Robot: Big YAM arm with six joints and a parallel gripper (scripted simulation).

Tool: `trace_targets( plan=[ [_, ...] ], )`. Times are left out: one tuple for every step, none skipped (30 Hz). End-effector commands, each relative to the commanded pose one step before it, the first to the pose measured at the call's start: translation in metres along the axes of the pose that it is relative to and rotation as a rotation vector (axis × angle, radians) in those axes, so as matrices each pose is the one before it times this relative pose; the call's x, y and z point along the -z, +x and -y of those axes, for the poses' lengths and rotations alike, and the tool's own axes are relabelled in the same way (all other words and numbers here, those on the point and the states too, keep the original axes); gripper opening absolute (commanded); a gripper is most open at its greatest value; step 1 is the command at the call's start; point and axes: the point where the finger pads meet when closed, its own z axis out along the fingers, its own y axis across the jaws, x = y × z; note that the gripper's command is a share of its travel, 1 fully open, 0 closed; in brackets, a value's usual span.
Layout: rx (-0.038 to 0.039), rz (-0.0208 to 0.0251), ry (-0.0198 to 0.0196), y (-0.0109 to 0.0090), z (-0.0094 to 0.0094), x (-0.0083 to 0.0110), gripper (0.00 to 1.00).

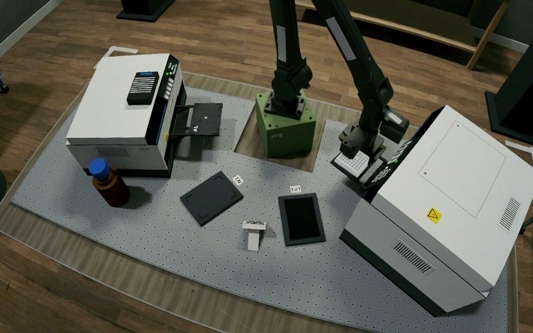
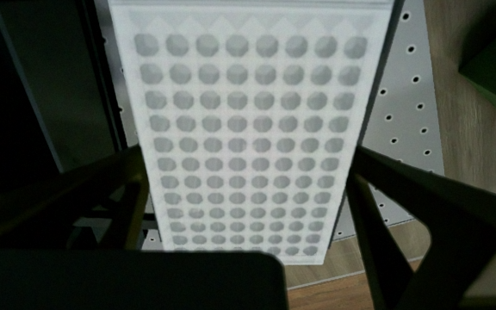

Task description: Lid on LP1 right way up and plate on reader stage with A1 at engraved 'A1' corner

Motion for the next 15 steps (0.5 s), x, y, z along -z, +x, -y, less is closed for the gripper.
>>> trace_targets(
  plan=[
    [0.00265, -0.00405, -0.00421, 0.00433, -0.00347, -0.0028, 0.86],
    [0.0, 0.0, 0.0, 0.0, 0.0, 0.0, 0.86],
    [-0.00001, -0.00006, -0.00058, 0.00005, -0.00069, 0.00009, 0.86],
    [-0.00002, -0.00008, -0.0008, 0.00009, -0.00037, -0.0003, 0.86],
    [-0.00025, -0.00012, -0.00109, 0.00012, -0.00039, -0.00019, 0.86],
    [0.00019, -0.00004, -0.00033, 0.00008, -0.00018, -0.0003, 0.86],
    [0.0, 0.0, 0.00009, 0.00005, 0.00006, -0.00035, 0.86],
    [0.00024, 0.00002, 0.00036, 0.00005, 0.00011, -0.00042, 0.86],
    [-0.00018, 0.00001, 0.00021, -0.00001, 0.0001, -0.00037, 0.86],
    [0.0, -0.00001, 0.00002, 0.00005, 0.00007, -0.00037, 0.86],
    [-0.00022, 0.00001, 0.00025, -0.00002, 0.00013, -0.00038, 0.86],
    [0.00019, -0.00001, 0.00005, 0.00004, 0.0001, -0.00038, 0.86],
    [0.00002, 0.00005, 0.00067, 0.00002, 0.00038, -0.00048, 0.86],
    [-0.00021, 0.00005, 0.00069, -0.00004, 0.00036, -0.00054, 0.86],
    [0.0002, 0.00026, 0.00044, -0.00002, 0.00032, -0.00048, 0.86]
  ],
)
